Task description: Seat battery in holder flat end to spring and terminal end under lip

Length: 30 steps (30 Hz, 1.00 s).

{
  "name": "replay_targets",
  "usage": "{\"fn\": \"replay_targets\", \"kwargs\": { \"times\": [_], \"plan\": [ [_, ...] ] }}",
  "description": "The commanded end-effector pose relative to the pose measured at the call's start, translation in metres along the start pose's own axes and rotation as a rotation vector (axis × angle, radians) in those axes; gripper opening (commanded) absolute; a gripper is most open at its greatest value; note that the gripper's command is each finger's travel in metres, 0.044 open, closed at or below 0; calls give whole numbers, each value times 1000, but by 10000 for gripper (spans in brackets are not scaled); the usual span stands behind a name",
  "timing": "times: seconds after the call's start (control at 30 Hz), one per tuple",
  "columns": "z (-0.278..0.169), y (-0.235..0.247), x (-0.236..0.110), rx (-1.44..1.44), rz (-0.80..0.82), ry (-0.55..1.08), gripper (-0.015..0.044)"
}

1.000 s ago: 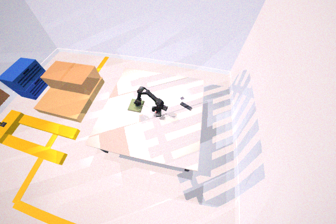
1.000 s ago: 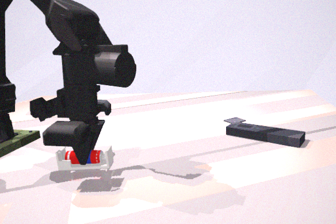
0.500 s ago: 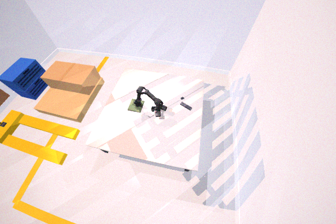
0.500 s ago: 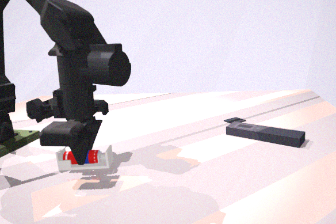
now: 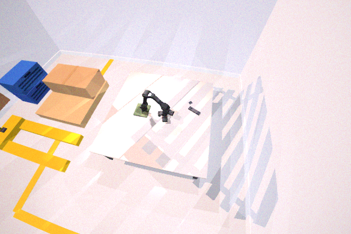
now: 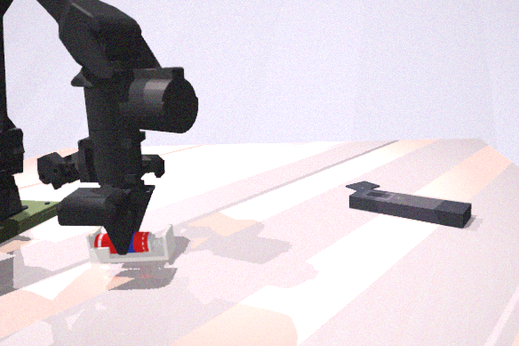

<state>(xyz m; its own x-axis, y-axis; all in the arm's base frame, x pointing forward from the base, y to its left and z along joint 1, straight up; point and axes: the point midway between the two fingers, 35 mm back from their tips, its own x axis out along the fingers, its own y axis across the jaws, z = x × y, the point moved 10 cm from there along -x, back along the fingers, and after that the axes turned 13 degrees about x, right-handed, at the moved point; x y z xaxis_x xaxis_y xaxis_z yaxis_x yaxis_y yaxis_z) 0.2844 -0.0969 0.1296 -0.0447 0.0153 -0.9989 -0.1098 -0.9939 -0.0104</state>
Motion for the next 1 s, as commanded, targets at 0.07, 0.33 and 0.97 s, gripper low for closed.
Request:
{"fn": "replay_targets", "kwargs": {
  "times": [0.07,0.33,0.97],
  "plan": [
    [1,0,0,-4,-1,-1,189],
    [1,0,-11,-1,0,-1,189],
    [6,-1,-89,0,0,-1,440]
  ]
}}
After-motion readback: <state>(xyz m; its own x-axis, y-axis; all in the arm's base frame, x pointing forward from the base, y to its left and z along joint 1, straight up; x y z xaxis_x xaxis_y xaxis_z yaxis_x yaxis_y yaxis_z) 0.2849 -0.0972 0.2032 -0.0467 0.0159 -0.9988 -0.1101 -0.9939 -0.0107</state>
